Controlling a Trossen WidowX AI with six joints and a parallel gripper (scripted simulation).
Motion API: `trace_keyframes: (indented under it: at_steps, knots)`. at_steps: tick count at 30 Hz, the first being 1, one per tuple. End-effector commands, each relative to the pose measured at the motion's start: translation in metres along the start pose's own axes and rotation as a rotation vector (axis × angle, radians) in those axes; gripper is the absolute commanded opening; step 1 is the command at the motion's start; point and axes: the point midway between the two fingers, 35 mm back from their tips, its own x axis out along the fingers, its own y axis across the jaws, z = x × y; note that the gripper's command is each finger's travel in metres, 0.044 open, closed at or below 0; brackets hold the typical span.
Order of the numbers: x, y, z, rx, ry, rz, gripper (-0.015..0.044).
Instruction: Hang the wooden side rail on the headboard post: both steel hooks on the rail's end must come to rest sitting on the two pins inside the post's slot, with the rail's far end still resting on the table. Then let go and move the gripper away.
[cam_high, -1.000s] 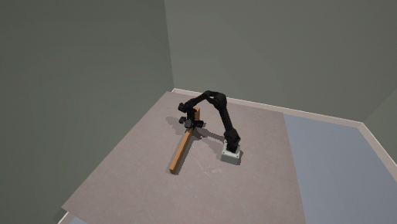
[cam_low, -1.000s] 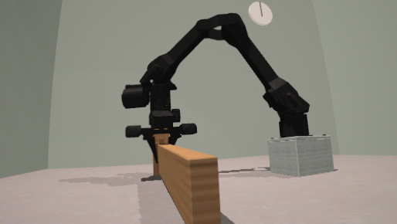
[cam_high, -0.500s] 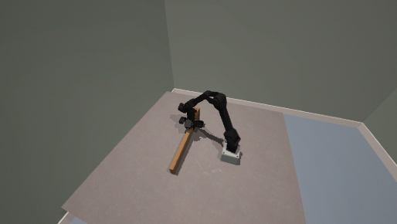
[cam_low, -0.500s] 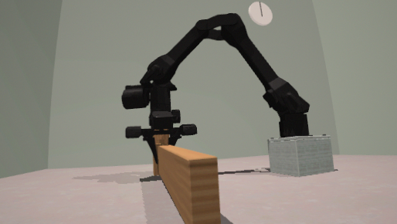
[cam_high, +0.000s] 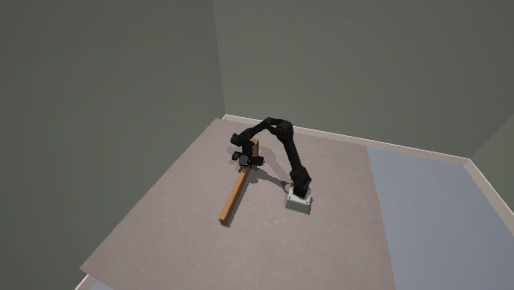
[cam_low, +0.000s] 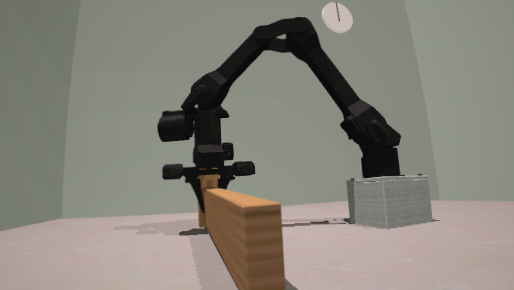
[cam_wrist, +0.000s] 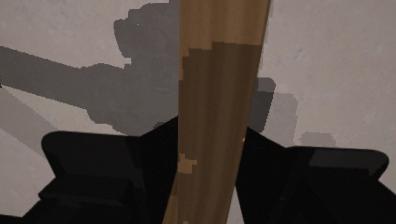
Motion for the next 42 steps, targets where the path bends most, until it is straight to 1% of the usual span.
trace_keyframes:
  at_steps: [1, 12, 14, 17, 20, 25, 30, 42]
  knots:
    - [0.000, 0.000, 0.000, 0.000, 0.000, 0.000, 0.0026]
    - [0.000, 0.000, 0.000, 0.000, 0.000, 0.000, 0.0315]
    - [-0.006, 0.000, 0.000, 0.001, 0.001, -0.002, 0.0368]
    - [-0.027, 0.000, 0.000, 0.003, 0.005, -0.007, 0.0440]
    - [-0.040, 0.000, 0.000, 0.004, 0.007, -0.011, 0.0440]
    - [-0.040, 0.000, 0.003, 0.004, 0.007, -0.011, 0.0440]
    - [-0.040, 0.000, 0.029, 0.004, 0.004, -0.011, 0.0440]
    - [-0.040, -0.002, 0.029, -0.007, 0.005, -0.011, 0.0440]
